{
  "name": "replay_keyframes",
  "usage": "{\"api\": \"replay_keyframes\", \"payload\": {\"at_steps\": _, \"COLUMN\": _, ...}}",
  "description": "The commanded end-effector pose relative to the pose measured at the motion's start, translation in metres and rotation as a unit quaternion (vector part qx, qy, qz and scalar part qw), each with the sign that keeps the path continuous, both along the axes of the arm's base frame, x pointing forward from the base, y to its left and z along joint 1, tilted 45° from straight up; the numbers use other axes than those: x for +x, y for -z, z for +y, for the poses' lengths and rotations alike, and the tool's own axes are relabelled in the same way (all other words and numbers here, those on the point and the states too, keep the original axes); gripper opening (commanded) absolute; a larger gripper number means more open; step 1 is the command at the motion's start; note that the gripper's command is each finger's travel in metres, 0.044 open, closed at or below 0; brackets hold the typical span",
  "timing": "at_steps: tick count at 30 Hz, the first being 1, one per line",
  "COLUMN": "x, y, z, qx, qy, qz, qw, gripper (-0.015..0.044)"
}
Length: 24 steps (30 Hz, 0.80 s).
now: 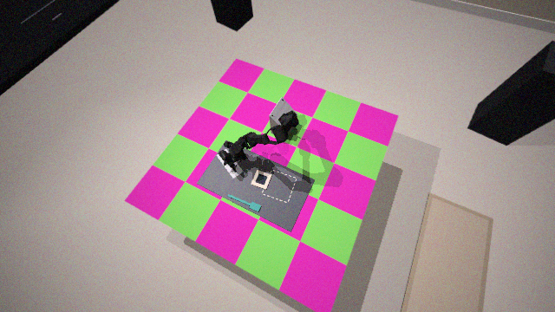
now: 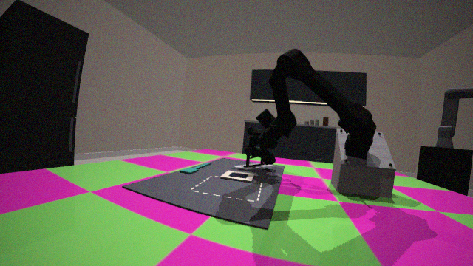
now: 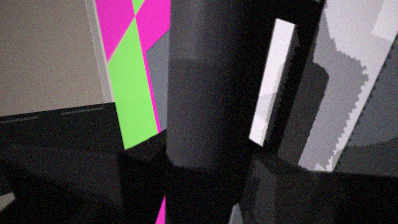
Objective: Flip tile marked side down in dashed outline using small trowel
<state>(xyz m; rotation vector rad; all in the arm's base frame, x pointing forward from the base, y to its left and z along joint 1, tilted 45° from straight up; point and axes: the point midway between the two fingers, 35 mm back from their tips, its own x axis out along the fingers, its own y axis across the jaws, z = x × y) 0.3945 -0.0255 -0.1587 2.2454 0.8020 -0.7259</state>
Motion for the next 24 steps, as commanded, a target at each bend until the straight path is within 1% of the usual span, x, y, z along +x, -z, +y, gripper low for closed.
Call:
{"api": "replay_keyframes", "payload": {"at_steps": 1, "x": 0.005, "y": -0.015, "z": -0.016, "qx": -0.002, "qy": 0.002, "qz": -0.004, "qw": 1.000, "gripper": 0.0000}}
{"api": "replay_keyframes", "payload": {"at_steps": 7, "x": 0.007, "y": -0.041, "z": -0.041, "qx": -0.003, "qy": 0.002, "qz": -0.004, "qw": 1.000, "gripper": 0.0000}}
{"api": "replay_keyframes", "payload": {"at_steps": 13, "x": 0.007, "y": -0.043, "z": -0.041, "qx": -0.003, "qy": 0.000, "qz": -0.006, "qw": 1.000, "gripper": 0.0000}}
{"api": "replay_keyframes", "payload": {"at_steps": 24, "x": 0.012, "y": -0.070, "z": -0.001, "qx": -0.015, "qy": -0.124, "qz": -0.121, "qw": 0.985, "gripper": 0.0000}}
